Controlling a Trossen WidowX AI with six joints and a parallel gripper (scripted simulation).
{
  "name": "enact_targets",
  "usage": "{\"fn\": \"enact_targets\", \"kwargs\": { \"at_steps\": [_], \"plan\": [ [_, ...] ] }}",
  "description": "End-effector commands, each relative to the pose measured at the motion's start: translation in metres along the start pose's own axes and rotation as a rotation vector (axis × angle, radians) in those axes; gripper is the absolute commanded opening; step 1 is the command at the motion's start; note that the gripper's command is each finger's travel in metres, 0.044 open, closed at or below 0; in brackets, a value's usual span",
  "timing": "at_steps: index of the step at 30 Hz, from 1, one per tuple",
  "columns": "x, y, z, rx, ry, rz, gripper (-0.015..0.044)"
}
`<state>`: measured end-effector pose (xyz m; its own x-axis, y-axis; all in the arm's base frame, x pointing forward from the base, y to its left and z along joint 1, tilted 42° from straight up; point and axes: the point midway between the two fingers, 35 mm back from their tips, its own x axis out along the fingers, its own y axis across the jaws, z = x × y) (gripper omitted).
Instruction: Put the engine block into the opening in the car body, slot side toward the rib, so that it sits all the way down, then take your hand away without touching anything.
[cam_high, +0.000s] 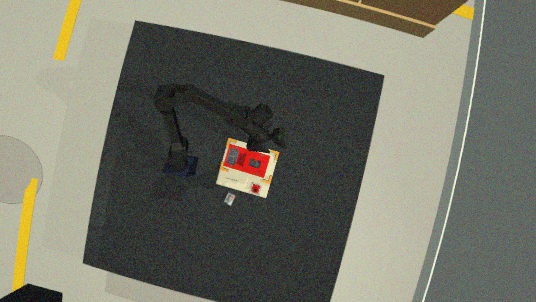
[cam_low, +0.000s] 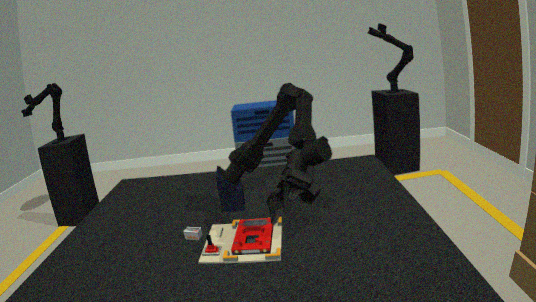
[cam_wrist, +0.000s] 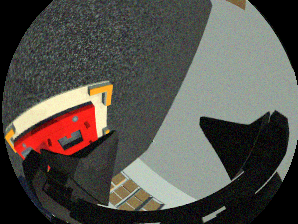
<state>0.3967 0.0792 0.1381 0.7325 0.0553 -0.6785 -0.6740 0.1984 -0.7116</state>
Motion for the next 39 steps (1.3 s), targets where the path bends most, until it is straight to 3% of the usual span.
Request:
{"fn": "enact_targets", "kwargs": {
  "at_steps": [1,12,23,39],
  "plan": [
    [0.018,0.013,-0.034,-0.032,0.042,0.112,0.0440],
    [0.046,0.072,-0.126,-0.042,0.063,0.461,0.0440],
    [0.043,0.136,-0.196,0.071,-0.066,0.741,0.0440],
    [0.009,0.207,-0.247,0.386,-0.411,0.873,0.0440]
  ]
}}
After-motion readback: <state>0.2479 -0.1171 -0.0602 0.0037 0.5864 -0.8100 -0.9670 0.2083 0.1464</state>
